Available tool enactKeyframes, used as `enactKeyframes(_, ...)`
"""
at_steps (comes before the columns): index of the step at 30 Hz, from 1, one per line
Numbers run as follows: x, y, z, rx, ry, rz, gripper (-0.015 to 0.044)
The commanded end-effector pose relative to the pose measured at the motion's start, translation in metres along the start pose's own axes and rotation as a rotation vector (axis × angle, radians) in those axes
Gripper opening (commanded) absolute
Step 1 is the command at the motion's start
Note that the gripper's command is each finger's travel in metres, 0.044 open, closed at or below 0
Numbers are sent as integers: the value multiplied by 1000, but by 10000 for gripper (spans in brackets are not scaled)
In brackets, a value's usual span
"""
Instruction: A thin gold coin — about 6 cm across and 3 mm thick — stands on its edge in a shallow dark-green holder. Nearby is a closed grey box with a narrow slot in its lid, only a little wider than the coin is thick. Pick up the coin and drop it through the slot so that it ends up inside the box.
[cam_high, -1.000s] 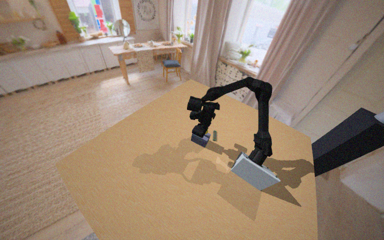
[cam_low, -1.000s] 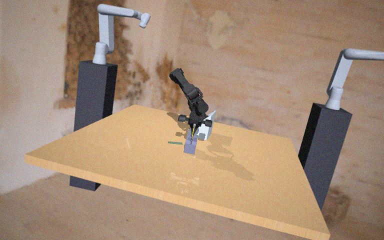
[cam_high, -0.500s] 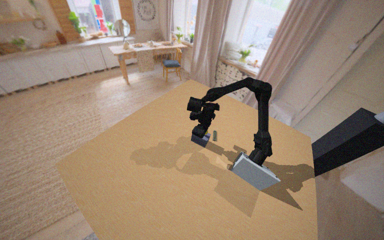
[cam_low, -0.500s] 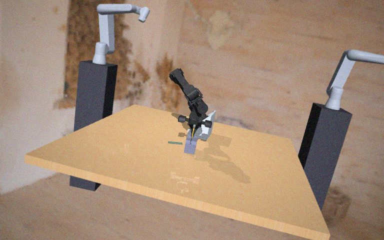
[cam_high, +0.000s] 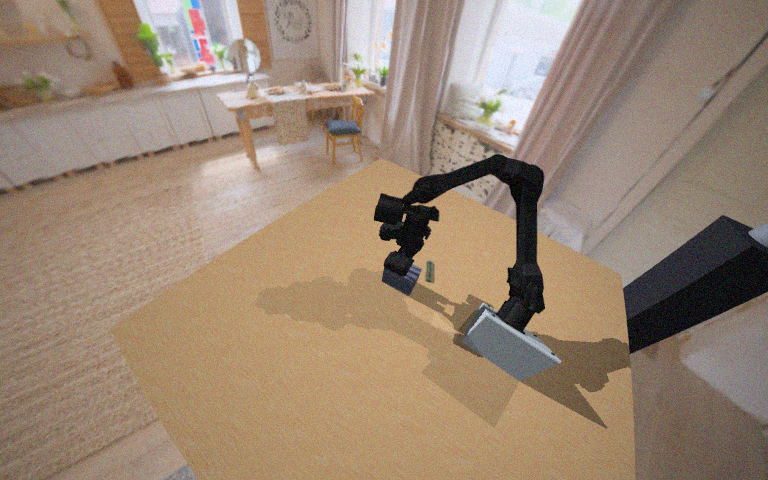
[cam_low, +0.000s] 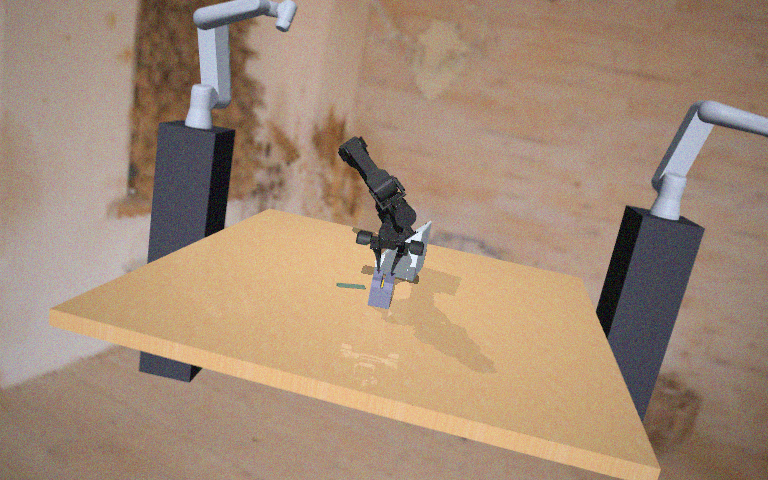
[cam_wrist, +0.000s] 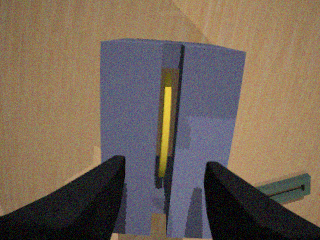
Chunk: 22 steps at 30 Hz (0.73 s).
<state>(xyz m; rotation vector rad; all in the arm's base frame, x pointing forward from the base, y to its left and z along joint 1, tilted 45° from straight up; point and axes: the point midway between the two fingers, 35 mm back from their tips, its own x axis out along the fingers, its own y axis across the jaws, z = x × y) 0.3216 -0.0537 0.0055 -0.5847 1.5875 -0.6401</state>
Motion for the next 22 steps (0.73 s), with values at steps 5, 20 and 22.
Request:
enactKeyframes(5,-17,0,0,0,0,1,318)
enactKeyframes(20,-61,1,-4,-13,4,-9,440)
enactKeyframes(22,-61,1,-4,-13,4,-9,440)
